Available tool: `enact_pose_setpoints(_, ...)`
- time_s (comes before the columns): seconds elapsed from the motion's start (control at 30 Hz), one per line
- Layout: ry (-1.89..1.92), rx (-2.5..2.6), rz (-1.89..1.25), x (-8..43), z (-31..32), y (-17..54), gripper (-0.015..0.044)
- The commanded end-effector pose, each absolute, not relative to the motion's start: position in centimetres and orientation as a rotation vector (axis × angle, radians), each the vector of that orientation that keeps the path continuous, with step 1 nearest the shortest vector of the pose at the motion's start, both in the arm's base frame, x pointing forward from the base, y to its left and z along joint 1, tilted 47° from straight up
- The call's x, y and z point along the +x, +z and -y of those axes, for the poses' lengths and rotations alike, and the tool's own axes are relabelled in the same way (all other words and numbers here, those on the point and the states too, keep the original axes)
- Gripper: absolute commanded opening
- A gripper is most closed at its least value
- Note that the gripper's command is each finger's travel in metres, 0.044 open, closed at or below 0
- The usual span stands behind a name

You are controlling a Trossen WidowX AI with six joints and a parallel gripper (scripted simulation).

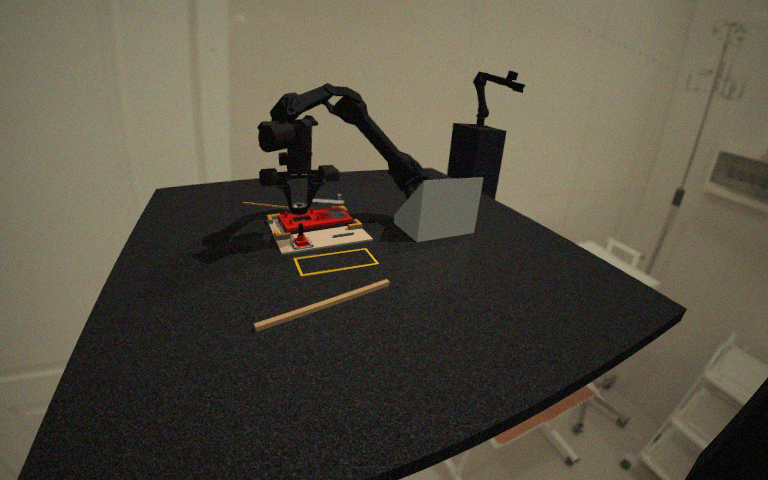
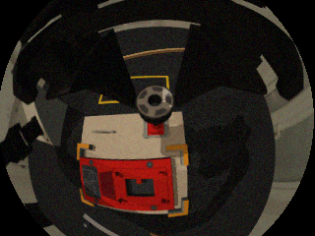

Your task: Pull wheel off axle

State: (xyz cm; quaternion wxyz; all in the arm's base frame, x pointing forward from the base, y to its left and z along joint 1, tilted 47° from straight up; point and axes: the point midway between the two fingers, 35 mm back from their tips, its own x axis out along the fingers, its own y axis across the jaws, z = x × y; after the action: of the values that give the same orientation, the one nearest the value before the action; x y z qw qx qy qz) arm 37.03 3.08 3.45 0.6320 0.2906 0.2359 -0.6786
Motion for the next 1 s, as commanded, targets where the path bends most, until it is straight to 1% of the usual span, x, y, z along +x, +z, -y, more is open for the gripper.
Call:
enact_pose_setpoints(0.0,-1.557,0.666,-0.544,36.6,-3.9,2.5,0.0)
enact_pose_setpoints(0.63,-1.562,0.671,-0.549,32.0,-11.1,-3.4,0.0)
enact_pose_setpoints(0.97,-1.563,0.671,-0.548,31.7,-10.6,-4.3,0.0)
